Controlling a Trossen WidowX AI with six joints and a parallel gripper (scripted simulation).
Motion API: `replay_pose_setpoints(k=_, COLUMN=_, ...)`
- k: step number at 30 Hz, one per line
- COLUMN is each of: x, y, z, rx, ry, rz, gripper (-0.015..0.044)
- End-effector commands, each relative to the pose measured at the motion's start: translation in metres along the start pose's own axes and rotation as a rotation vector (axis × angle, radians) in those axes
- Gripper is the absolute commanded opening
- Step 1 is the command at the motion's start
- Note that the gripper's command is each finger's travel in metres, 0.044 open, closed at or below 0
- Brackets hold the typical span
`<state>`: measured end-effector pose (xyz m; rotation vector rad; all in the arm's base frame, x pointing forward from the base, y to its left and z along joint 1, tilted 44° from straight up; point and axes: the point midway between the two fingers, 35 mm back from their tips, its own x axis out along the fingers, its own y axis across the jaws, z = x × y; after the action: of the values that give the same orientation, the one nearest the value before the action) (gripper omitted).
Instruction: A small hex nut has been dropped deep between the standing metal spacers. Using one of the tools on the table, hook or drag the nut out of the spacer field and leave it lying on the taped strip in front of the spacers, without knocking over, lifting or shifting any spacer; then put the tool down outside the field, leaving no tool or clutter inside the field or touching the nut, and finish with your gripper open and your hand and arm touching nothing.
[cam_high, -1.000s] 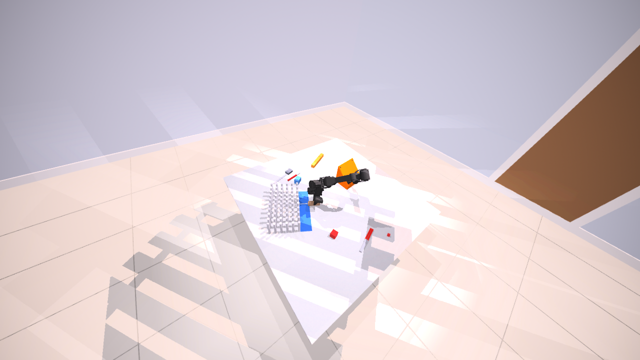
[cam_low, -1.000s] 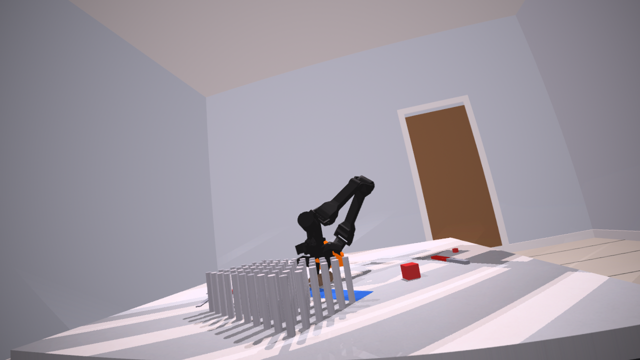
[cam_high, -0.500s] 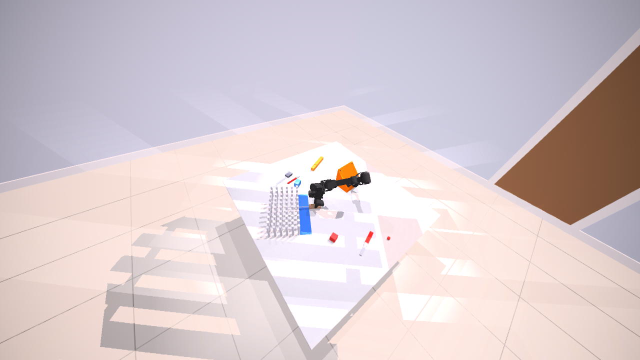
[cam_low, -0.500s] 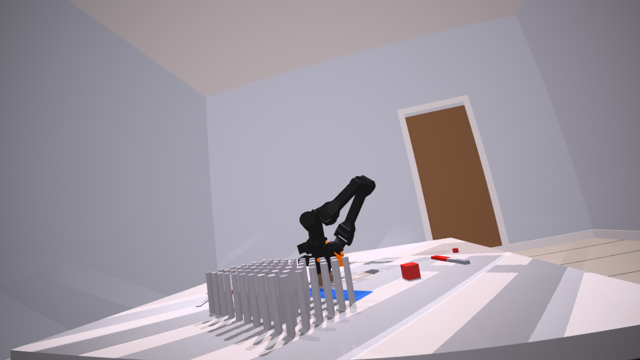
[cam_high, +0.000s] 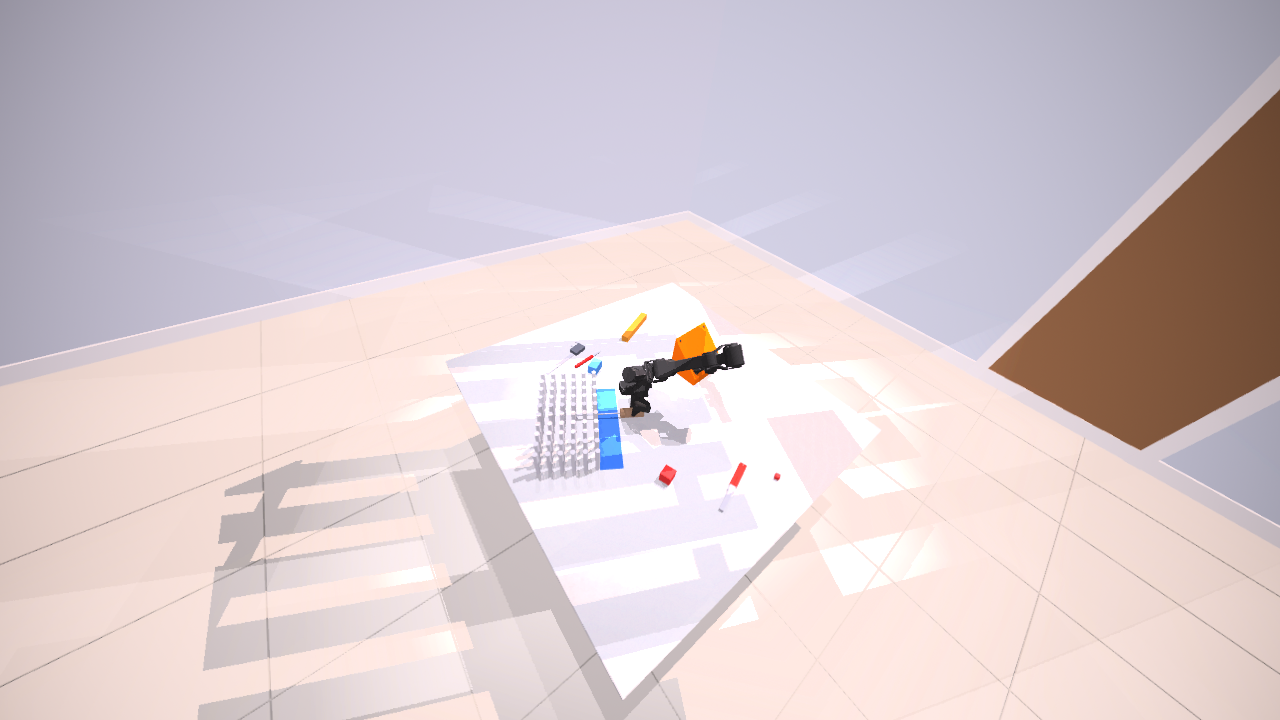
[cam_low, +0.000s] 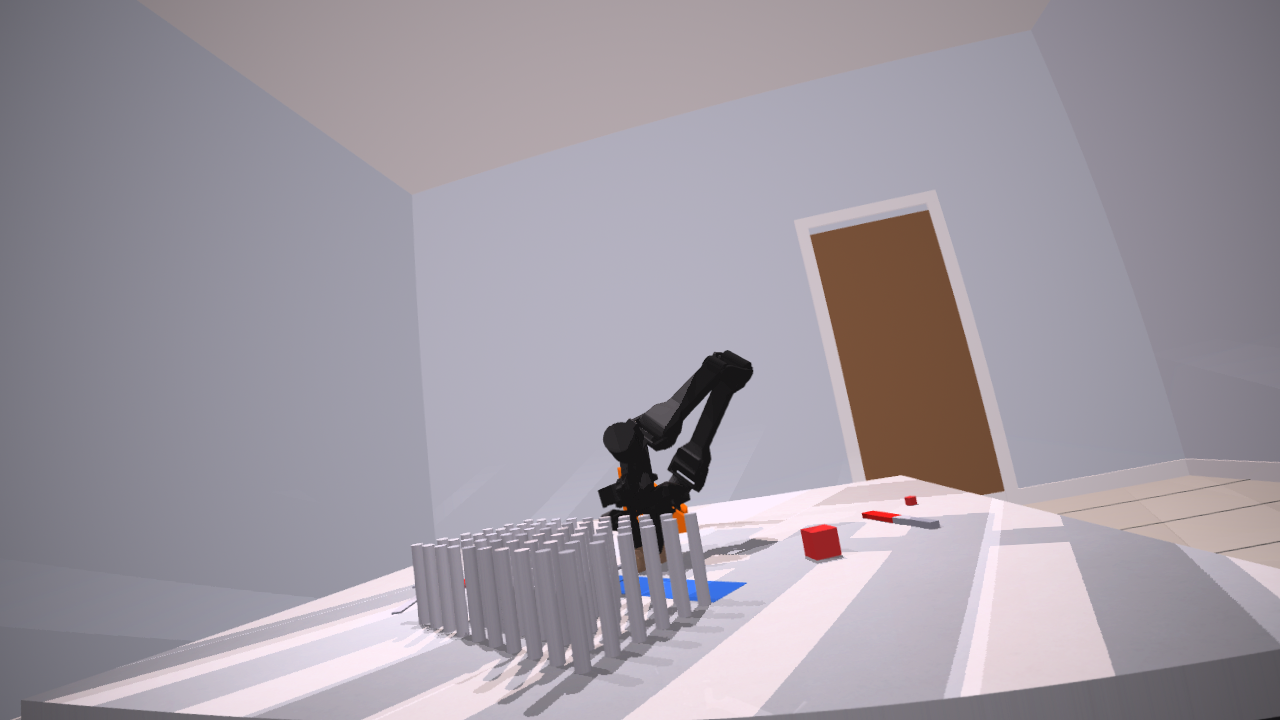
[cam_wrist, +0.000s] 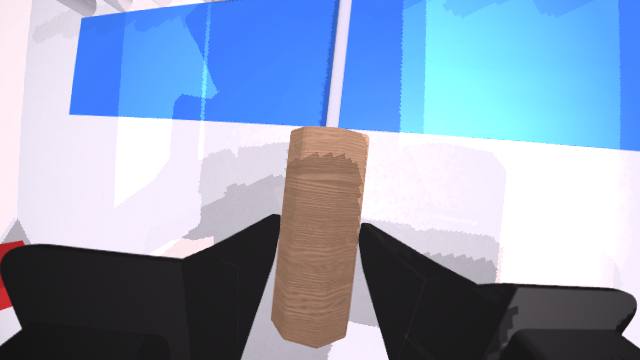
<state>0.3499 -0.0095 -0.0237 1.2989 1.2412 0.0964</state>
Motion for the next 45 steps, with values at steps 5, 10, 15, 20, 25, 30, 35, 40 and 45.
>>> replay_pose_setpoints(k=5, x=-0.002, y=0.000, z=-0.006, rx=0.002, ry=-0.003, rz=-0.001, gripper=0.0000)
replay_pose_setpoints(k=10, x=-0.003, y=0.000, z=-0.009, rx=0.002, ry=-0.003, rz=-0.001, gripper=0.0000)
replay_pose_setpoints(k=15, x=-0.004, y=0.000, z=-0.012, rx=0.002, ry=-0.003, rz=-0.001, gripper=0.0000)
replay_pose_setpoints(k=20, x=-0.005, y=0.000, z=-0.015, rx=0.002, ry=-0.003, rz=-0.001, gripper=0.0000)
replay_pose_setpoints(k=25, x=-0.006, y=0.000, z=-0.018, rx=0.002, ry=-0.002, rz=-0.001, gripper=0.0000)
replay_pose_setpoints(k=30, x=-0.007, y=0.000, z=-0.021, rx=0.002, ry=-0.002, rz=-0.001, gripper=0.0000)
replay_pose_setpoints(k=35, x=-0.007, y=0.000, z=-0.023, rx=0.002, ry=-0.002, rz=-0.001, gripper=0.0000)
replay_pose_setpoints(k=40, x=-0.008, y=0.000, z=-0.026, rx=0.002, ry=-0.002, rz=-0.001, gripper=0.0000)
replay_pose_setpoints(k=45, x=-0.009, y=0.000, z=-0.029, rx=0.002, ry=-0.002, rz=-0.001, gripper=0.0000)
